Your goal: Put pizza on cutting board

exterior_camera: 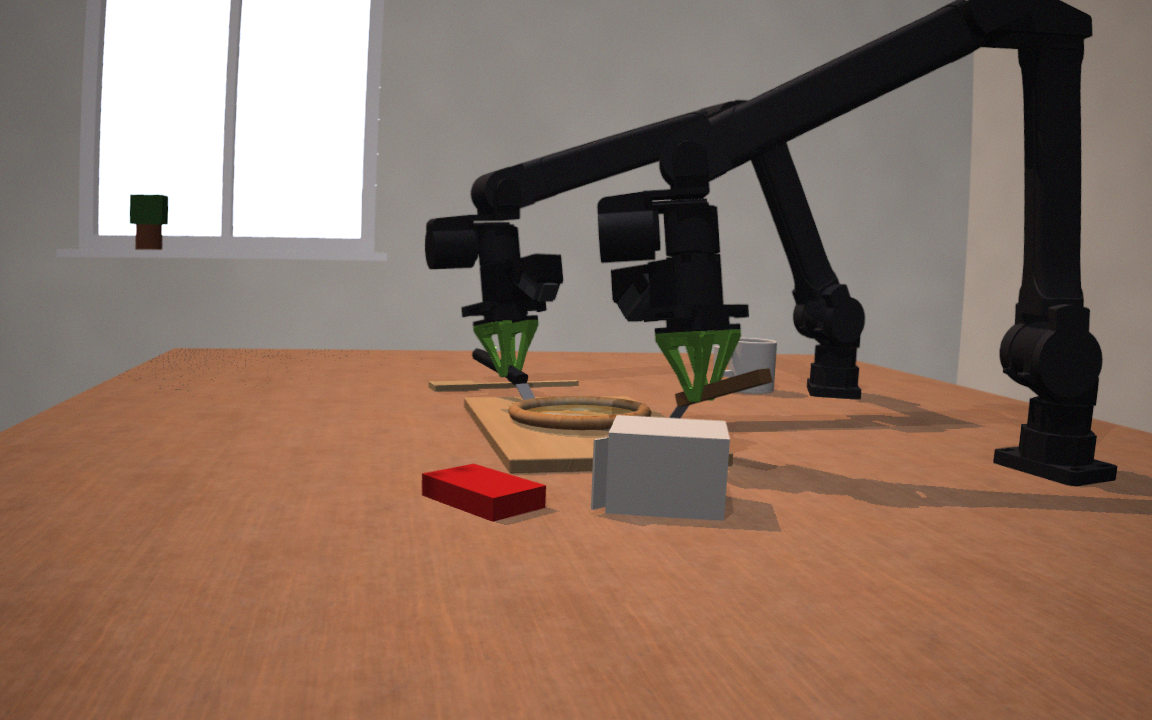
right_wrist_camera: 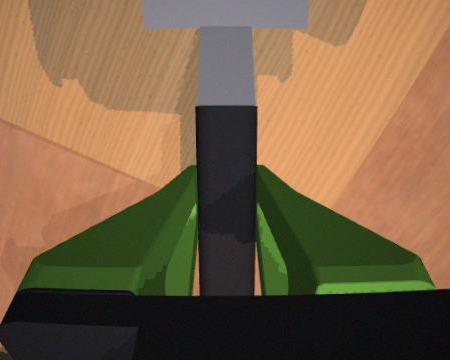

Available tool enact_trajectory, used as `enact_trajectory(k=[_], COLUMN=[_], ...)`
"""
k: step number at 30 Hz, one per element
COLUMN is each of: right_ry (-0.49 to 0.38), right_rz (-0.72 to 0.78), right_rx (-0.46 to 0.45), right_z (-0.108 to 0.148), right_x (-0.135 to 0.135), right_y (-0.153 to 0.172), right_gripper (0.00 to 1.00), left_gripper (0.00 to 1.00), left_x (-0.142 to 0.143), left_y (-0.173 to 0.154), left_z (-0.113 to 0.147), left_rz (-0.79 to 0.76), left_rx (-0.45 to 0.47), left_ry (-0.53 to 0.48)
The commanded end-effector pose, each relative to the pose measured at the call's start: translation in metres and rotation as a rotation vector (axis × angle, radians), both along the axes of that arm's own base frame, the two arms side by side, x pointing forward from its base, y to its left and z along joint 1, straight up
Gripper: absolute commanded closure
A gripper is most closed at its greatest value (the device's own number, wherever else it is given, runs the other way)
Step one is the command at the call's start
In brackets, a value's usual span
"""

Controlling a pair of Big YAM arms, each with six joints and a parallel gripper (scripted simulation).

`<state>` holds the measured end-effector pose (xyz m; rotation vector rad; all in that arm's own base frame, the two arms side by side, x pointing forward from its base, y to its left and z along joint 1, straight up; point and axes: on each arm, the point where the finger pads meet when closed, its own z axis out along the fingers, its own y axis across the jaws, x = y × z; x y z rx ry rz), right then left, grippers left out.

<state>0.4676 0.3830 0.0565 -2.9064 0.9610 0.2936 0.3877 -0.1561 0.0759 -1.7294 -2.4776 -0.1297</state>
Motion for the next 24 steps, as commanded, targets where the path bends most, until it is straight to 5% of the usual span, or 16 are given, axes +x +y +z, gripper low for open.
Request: enact_trajectory(k=[1,16,20,24], right_ry=[-0.071,-0.072,-0.072,-0.072], right_rz=[0.011,0.009,0.009,0.01], right_rx=[0.062,0.061,0.061,0.062], right_z=[0.051,0.051,0.051,0.051], right_x=[0.015,0.016,0.016,0.016], right_y=[0.016,0.015,0.015,0.015], right_gripper=[0.94,0.94,0.94,0.94], left_gripper=[0.94,0.94,0.94,0.94], left_x=[0.022,0.03,0.03,0.004], left_y=[-0.017,-0.002,-0.01,0.018], left_z=[0.027,0.055,0.048,0.032], left_rz=[-0.005,0.028,0.013,0.008], left_rx=[-0.012,0.072,0.074,0.098], left_ry=[-0.058,-0.047,-0.038,0.011])
